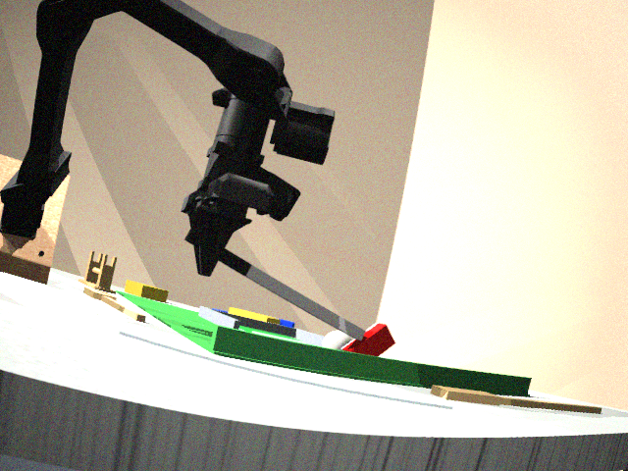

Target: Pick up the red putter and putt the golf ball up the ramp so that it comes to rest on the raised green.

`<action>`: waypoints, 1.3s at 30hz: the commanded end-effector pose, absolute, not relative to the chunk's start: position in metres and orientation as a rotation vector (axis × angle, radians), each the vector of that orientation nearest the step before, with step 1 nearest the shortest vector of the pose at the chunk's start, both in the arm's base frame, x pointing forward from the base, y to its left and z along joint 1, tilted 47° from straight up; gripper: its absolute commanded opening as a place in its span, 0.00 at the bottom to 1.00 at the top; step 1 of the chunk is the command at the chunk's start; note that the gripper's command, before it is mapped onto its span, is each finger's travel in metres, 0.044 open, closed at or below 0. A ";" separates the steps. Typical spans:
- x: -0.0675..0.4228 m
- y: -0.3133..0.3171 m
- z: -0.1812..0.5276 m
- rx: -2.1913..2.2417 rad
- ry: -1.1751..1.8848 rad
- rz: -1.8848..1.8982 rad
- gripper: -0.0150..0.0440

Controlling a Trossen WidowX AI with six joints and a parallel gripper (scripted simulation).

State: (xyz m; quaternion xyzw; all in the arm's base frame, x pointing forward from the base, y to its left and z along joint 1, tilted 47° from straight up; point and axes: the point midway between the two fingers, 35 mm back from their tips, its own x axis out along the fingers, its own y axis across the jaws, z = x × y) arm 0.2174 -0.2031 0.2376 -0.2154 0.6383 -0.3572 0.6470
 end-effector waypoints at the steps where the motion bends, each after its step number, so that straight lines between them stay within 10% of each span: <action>1: 0.218 -0.202 0.237 -0.491 1.452 -0.811 0.25; 15: 0.244 -0.114 0.139 -0.487 1.449 -0.797 0.25; 39: 0.248 -0.076 0.171 -0.493 1.454 -0.796 0.25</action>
